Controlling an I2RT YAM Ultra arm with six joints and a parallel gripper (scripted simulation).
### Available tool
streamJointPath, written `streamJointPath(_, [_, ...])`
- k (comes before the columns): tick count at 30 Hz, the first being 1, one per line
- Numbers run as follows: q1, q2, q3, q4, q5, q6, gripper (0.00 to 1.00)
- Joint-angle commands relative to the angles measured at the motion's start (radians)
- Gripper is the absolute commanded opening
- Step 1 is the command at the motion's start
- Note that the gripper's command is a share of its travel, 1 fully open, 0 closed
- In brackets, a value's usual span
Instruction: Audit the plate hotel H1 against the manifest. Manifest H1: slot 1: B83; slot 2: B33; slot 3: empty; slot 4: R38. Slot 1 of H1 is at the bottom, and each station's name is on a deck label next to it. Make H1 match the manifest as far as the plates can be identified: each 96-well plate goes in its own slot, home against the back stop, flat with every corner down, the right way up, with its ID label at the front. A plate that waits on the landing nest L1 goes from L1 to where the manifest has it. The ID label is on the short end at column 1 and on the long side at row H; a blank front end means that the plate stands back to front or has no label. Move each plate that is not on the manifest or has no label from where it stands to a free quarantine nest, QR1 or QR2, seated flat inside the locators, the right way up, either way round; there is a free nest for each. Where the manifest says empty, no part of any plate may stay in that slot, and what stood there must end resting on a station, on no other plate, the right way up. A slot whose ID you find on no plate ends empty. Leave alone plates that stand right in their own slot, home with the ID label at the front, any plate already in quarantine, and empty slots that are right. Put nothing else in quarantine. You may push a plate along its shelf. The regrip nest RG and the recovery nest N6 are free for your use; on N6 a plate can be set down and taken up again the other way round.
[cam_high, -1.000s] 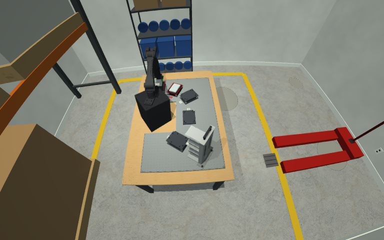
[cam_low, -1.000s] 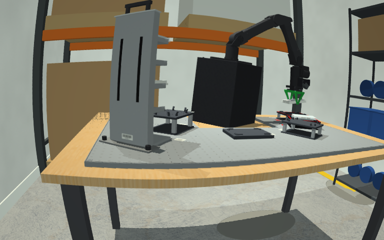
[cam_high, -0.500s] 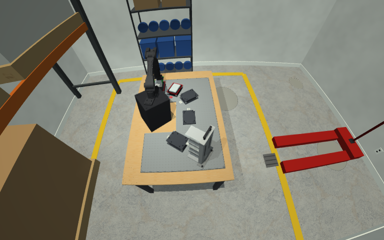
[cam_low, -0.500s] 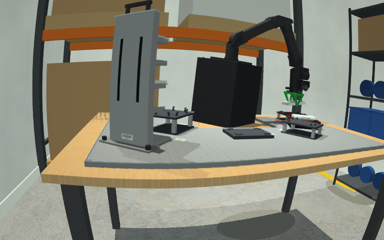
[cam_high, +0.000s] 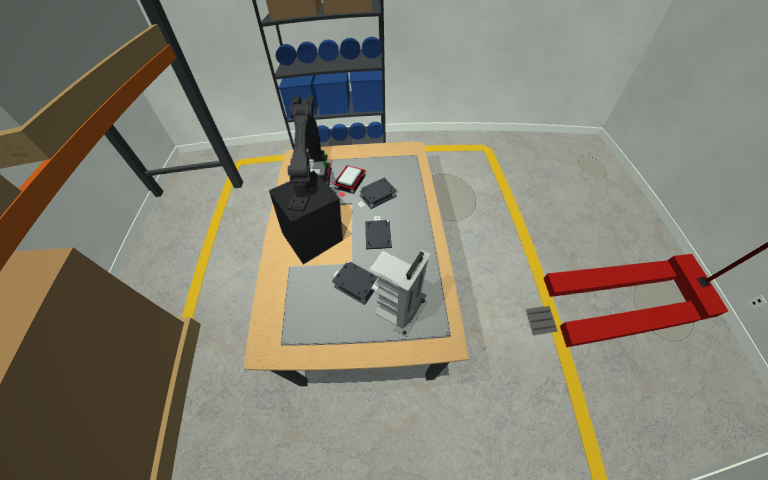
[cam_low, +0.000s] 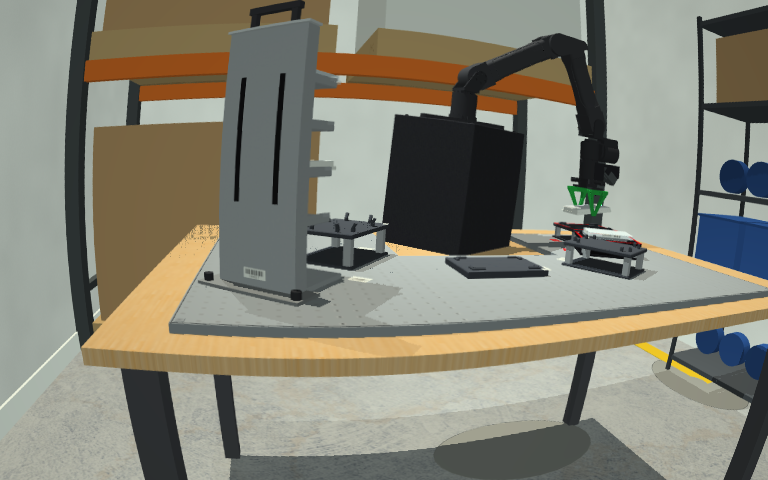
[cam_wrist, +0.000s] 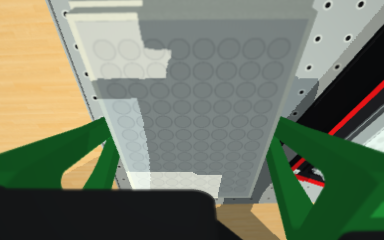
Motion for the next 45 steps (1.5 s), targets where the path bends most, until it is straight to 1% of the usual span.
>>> streamJointPath(1, [-0.005,0.001,0.035,0.014,-0.001,-0.004,0.86])
streamJointPath(3, [-0.006,0.013,0.037,0.019,-0.001,-0.005,0.86])
streamJointPath(5, [-0.007,-0.001,0.040,0.021,-0.001,-0.005,0.86])
streamJointPath(8, [-0.009,0.024,0.044,0.024,-0.001,-0.005,0.86])
streamJointPath(11, [-0.011,0.016,0.047,0.028,-0.001,-0.006,0.86])
streamJointPath(15, [-0.009,0.036,0.049,0.033,-0.002,-0.006,0.86])
streamJointPath(17, [-0.009,0.036,0.049,0.033,-0.002,-0.006,0.86])
streamJointPath(18, [-0.005,0.003,0.050,0.026,-0.002,-0.006,0.86])
streamJointPath(21, [-0.006,0.046,0.055,0.036,-0.002,-0.007,0.86])
streamJointPath(22, [-0.007,0.050,0.056,0.038,-0.002,-0.007,0.86])
streamJointPath(25, [-0.008,0.040,0.058,0.040,-0.002,-0.007,0.86])
streamJointPath(28, [-0.009,0.059,0.059,0.047,-0.002,-0.007,0.86])
streamJointPath(35, [-0.013,0.052,0.063,0.052,-0.002,-0.008,0.86])
streamJointPath(37, [-0.014,0.075,0.064,0.055,-0.002,-0.009,0.86])
streamJointPath(39, [-0.014,0.080,0.067,0.057,-0.002,-0.009,0.86])
streamJointPath(41, [-0.012,0.065,0.069,0.059,-0.002,-0.009,0.86])
streamJointPath(45, [-0.010,0.092,0.072,0.064,-0.002,-0.009,0.86])
